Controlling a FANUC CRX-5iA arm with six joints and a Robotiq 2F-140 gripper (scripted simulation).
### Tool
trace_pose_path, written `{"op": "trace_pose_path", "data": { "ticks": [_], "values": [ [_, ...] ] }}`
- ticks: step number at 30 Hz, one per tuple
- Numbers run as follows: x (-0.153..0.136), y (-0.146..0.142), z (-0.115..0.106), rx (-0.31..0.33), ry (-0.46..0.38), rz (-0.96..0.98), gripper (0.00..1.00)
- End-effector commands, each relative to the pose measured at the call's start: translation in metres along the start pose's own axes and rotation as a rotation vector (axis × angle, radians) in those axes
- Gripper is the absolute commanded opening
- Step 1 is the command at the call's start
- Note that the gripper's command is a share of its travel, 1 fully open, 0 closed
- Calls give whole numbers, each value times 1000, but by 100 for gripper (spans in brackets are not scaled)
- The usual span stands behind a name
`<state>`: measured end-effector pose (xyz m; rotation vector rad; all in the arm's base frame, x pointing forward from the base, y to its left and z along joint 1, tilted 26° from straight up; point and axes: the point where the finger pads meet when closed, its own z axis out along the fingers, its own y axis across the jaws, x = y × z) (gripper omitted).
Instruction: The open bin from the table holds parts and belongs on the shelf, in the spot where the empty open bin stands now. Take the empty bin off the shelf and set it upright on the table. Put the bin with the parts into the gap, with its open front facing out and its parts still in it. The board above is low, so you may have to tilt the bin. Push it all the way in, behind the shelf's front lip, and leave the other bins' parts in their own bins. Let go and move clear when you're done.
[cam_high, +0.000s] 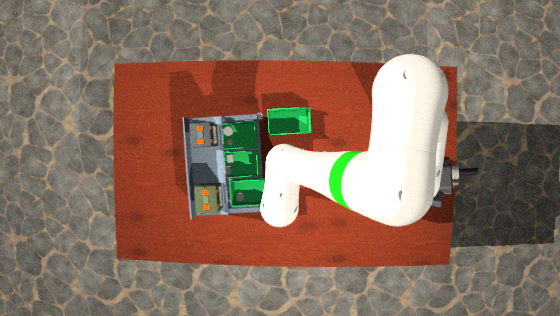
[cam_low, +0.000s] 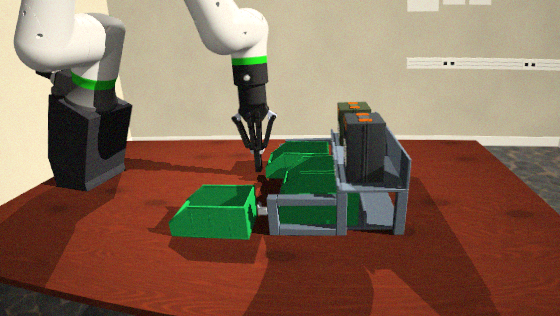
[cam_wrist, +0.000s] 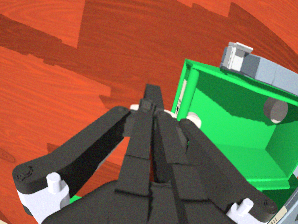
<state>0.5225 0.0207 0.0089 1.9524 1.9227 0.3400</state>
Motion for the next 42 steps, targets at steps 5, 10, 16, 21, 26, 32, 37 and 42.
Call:
{"op": "trace_pose_path", "data": {
  "ticks": [5, 10, 16, 21, 26, 32, 37, 42],
  "values": [
    [0, 1, 0, -1, 0, 0, 10],
    [0, 1, 0, -1, 0, 0, 10],
    [0, 2, 0, -1, 0, 0, 10],
    [0, 7, -1, -1, 0, 0, 10],
    [0, 14, -1, -1, 0, 0, 10],
    [0, 18, -1, -1, 0, 0, 10],
    [0, 18, -1, -1, 0, 0, 10],
    [0, 18, -1, -1, 0, 0, 10]
  ]
}}
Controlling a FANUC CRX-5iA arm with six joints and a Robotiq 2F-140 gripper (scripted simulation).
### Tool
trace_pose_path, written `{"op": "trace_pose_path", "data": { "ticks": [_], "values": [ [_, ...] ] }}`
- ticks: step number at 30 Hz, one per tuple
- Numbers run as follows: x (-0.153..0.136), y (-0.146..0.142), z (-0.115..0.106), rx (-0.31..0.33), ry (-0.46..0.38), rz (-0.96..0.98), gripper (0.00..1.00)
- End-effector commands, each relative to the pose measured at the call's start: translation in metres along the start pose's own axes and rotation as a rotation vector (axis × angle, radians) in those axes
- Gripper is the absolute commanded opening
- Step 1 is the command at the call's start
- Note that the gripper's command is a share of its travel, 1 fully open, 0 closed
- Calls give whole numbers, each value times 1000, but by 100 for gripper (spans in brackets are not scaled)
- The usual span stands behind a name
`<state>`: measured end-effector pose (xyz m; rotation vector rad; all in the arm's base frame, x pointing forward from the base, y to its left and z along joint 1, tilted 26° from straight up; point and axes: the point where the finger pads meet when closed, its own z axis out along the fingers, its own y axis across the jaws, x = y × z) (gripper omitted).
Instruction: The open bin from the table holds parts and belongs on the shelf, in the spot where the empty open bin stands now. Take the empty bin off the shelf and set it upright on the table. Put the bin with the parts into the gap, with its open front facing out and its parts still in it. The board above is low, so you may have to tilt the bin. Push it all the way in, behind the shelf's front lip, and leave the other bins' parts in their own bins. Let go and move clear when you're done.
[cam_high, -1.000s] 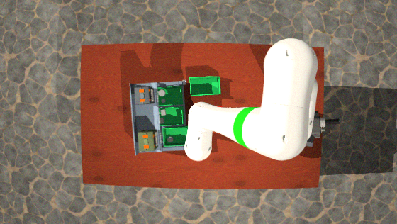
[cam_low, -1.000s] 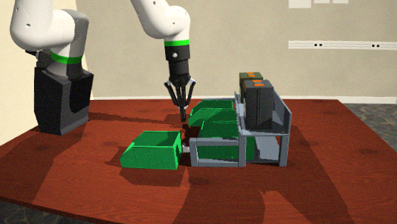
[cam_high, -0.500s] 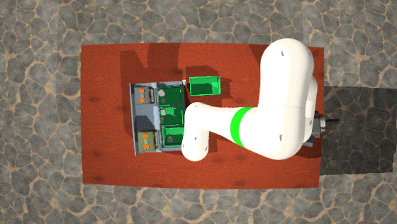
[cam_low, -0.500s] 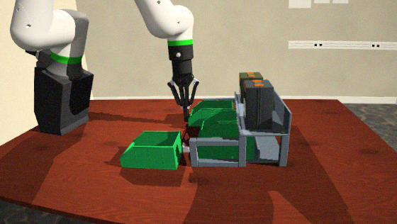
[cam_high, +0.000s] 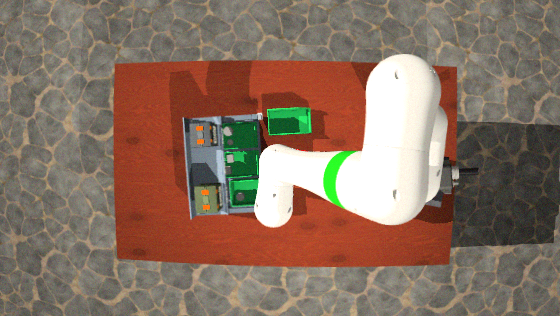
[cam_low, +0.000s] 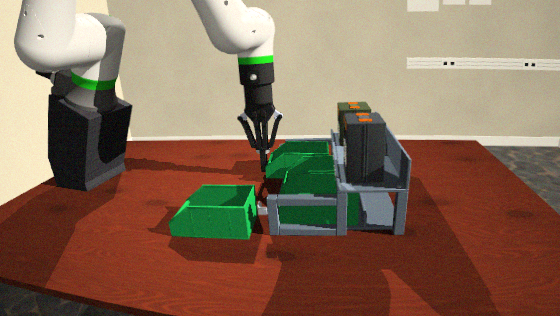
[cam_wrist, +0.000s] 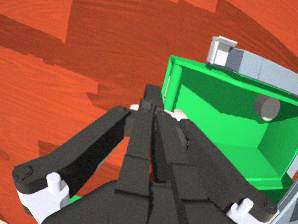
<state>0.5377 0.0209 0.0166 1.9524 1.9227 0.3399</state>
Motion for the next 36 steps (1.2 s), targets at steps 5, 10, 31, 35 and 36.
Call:
{"op": "trace_pose_path", "data": {
  "ticks": [5, 10, 31, 35, 36],
  "values": [
    [0, 1, 0, -1, 0, 0, 10],
    [0, 2, 0, -1, 0, 0, 10],
    [0, 15, 0, -1, 0, 0, 10],
    [0, 20, 0, -1, 0, 0, 10],
    [0, 22, 0, -1, 0, 0, 10]
  ]
}}
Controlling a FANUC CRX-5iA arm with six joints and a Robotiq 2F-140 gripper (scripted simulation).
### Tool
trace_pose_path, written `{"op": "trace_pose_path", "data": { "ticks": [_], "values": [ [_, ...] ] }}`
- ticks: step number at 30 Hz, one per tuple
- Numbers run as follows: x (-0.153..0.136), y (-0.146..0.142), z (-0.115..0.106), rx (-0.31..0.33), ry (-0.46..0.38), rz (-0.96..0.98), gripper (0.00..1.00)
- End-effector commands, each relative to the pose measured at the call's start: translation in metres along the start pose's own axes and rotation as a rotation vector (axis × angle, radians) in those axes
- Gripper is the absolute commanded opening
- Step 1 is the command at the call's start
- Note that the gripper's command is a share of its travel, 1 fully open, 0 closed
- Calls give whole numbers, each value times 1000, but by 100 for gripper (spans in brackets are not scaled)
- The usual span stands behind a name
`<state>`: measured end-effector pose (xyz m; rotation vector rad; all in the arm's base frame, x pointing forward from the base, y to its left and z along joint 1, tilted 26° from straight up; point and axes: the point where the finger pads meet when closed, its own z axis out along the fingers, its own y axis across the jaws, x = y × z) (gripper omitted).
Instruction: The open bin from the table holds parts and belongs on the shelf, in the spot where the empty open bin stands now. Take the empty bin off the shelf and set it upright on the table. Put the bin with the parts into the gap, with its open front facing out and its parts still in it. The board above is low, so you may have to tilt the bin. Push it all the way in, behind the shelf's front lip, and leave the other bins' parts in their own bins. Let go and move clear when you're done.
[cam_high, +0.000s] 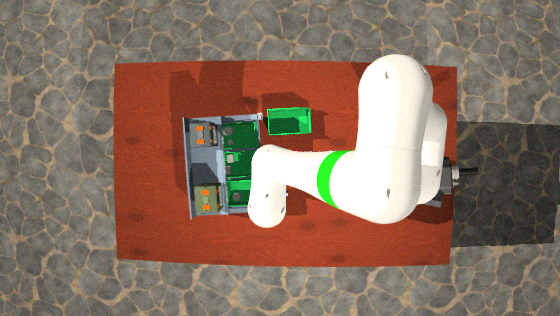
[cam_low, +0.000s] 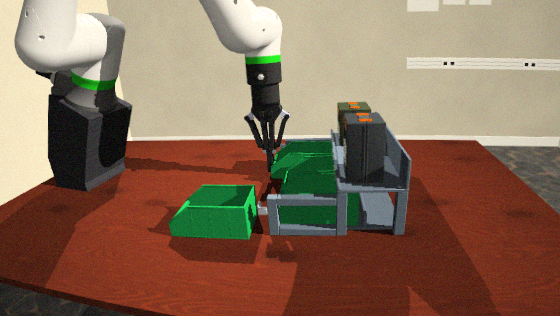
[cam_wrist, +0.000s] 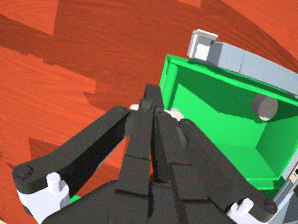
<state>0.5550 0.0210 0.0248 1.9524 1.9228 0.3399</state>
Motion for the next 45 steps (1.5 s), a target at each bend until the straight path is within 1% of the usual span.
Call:
{"op": "trace_pose_path", "data": {
  "ticks": [1, 27, 45],
  "values": [
    [0, 4, -1, -1, 0, 0, 10],
    [0, 37, -1, -1, 0, 0, 10],
    [0, 43, -1, -1, 0, 0, 10]
  ]
}}
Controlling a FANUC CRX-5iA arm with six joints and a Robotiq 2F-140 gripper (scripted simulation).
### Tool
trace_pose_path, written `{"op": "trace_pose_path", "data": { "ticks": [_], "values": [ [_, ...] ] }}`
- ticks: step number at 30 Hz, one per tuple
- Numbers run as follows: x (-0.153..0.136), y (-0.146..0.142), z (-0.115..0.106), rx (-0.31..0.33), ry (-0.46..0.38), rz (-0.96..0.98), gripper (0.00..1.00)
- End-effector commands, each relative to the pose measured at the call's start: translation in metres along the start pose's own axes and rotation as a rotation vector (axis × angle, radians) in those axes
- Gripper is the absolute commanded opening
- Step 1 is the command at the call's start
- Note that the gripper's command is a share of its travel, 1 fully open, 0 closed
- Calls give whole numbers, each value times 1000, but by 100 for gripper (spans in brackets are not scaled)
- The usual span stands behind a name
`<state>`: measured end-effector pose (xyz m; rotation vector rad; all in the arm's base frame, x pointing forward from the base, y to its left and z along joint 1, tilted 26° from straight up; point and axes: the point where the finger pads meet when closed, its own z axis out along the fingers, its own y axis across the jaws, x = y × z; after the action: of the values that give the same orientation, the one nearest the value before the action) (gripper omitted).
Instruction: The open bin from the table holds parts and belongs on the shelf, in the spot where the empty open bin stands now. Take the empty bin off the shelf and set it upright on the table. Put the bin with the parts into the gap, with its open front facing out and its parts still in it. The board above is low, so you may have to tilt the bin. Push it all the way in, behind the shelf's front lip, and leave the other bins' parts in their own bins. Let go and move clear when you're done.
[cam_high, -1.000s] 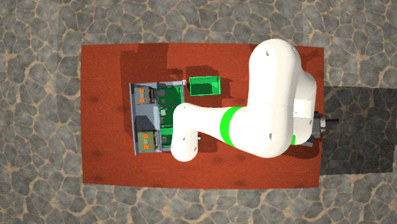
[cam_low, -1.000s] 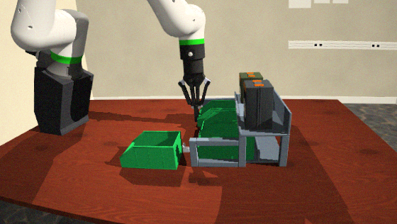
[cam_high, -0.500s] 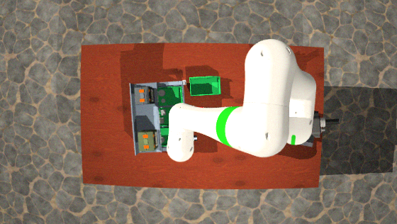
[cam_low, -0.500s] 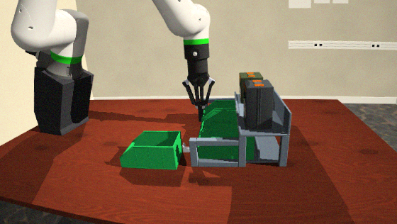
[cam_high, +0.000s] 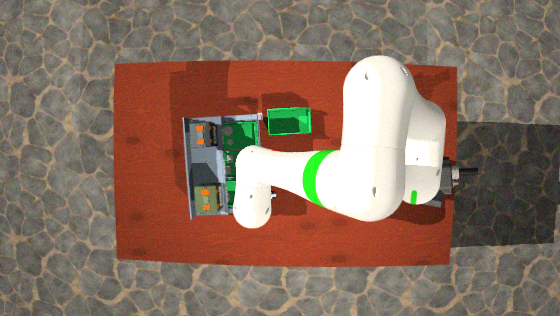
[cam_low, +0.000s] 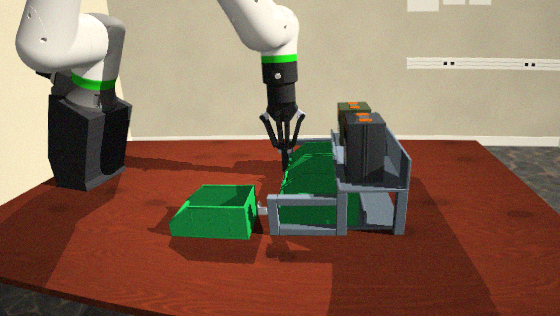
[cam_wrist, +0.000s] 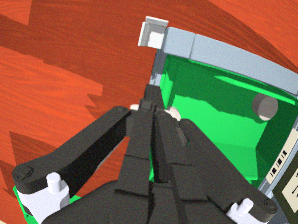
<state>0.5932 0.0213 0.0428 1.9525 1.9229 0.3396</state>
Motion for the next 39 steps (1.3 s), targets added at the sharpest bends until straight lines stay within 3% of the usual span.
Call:
{"op": "trace_pose_path", "data": {
  "ticks": [1, 21, 39],
  "values": [
    [0, 1, -1, -2, 0, 0, 10],
    [0, 0, -1, -2, 0, 0, 10],
    [0, -16, -18, -2, 0, 0, 10]
  ]
}}
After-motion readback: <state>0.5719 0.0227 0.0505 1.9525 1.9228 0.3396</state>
